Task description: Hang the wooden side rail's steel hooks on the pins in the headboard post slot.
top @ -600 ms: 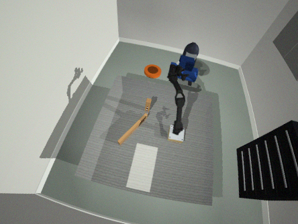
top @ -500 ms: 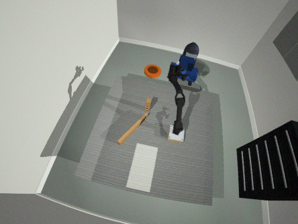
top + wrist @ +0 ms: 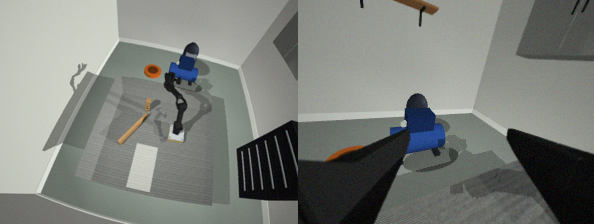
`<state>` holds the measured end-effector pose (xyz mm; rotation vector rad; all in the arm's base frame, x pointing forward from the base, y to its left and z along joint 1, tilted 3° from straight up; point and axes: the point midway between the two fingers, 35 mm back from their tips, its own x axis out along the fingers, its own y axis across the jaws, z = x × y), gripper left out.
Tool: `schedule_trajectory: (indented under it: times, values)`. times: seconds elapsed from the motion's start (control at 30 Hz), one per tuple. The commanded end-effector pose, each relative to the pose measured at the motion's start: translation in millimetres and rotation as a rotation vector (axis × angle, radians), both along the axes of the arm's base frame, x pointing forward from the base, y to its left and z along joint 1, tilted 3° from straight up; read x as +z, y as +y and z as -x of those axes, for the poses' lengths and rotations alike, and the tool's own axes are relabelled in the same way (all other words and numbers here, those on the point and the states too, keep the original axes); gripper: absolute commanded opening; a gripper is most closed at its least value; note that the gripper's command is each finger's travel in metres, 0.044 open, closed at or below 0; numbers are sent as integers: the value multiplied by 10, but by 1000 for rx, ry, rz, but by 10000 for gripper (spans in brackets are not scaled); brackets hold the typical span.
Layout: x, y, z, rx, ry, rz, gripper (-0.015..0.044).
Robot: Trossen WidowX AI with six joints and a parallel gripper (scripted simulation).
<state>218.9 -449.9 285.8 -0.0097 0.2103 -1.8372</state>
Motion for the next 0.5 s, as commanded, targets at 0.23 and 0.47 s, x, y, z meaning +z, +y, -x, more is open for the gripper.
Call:
schedule_trajectory:
  times: [0.23,0.47]
  values:
    - [-715,1044,-536,580,-3,-118,440]
    - [-1203,1868,-640,922,-9,-193,440]
